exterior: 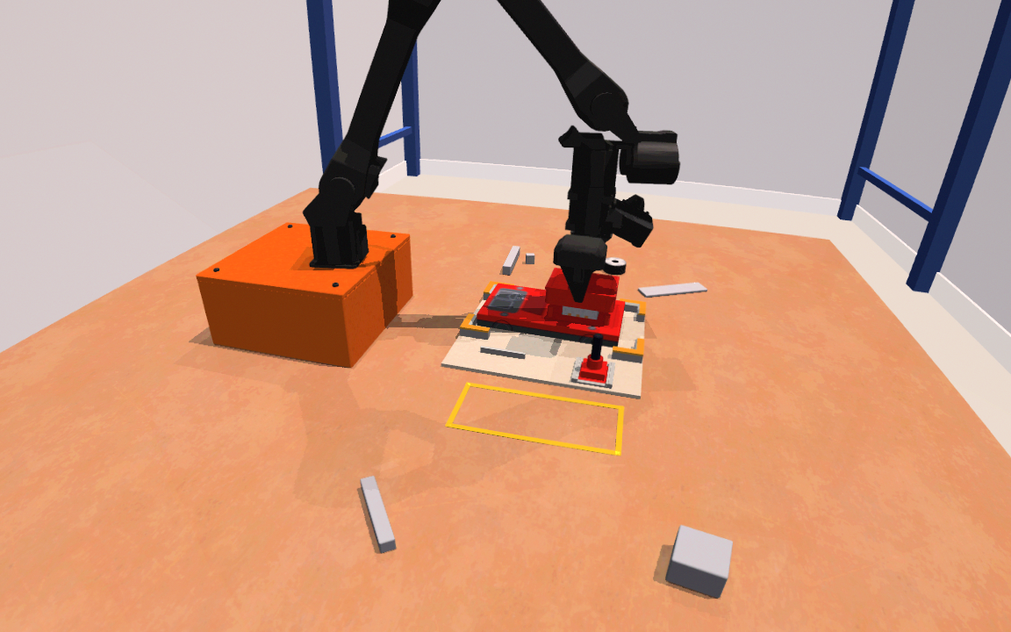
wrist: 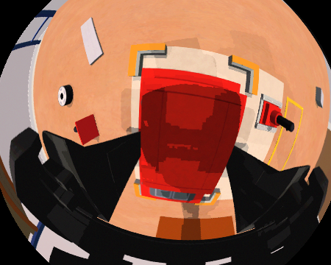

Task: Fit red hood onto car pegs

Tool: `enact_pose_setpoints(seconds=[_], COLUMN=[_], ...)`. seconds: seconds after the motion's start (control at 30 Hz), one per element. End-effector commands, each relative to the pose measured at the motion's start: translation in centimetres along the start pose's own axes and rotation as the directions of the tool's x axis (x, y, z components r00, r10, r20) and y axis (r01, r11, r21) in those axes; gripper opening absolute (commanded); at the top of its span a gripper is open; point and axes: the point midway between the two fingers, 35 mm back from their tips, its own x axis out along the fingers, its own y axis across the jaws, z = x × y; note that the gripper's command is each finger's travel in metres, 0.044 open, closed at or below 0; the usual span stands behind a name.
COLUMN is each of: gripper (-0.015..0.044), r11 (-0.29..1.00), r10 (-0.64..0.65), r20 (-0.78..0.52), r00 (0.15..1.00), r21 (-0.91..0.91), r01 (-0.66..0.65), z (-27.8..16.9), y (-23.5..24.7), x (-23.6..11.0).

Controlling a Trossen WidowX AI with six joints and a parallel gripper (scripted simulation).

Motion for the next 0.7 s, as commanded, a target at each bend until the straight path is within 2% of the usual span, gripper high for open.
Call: enact_pose_setpoints(seconds=[0.0,0.67], gripper=[0.0,0.0], r11=[1.0,1.0], r10=[0.003,0.003], r20=[0.002,0.002], r00=[1.0,1.0], r21=[0.005,0.005], r01=[-0.003,-0.003], z=[0.03,0.05], y=[0.03,0.03], x=[0.06,0.93])
